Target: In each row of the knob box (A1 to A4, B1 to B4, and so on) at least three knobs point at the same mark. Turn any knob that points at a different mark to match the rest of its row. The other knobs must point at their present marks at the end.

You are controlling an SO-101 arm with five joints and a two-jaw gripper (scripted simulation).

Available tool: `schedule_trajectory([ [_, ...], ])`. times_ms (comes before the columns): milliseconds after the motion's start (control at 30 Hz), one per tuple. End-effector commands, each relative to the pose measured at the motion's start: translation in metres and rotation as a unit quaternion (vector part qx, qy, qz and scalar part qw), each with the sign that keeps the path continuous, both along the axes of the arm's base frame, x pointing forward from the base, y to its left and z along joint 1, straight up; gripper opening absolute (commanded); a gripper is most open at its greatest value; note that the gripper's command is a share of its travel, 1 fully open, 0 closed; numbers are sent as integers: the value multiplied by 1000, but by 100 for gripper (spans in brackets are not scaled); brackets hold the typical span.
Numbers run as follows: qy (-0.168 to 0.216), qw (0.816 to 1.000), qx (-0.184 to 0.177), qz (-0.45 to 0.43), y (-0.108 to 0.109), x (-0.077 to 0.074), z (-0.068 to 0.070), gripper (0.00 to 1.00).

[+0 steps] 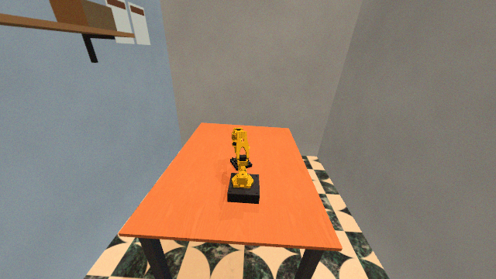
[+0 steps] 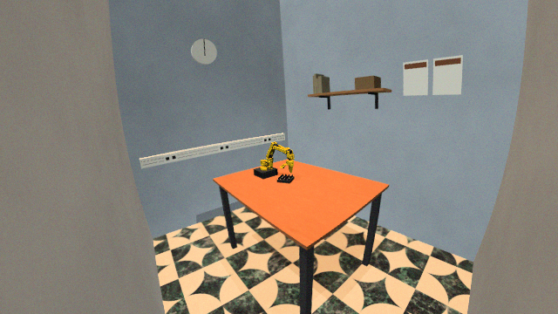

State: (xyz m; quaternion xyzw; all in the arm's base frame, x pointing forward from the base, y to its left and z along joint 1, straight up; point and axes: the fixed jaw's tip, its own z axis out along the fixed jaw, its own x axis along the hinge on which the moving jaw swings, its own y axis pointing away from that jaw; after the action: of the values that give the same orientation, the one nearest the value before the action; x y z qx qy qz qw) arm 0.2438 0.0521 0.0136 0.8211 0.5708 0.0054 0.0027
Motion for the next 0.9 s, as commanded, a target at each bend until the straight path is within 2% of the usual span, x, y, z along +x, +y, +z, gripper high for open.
schedule_trajectory([
  [0,5,1000,-1,10,3,-1,-1,10],
  [867,5,1000,-1,10,3,-1,-16,10],
])
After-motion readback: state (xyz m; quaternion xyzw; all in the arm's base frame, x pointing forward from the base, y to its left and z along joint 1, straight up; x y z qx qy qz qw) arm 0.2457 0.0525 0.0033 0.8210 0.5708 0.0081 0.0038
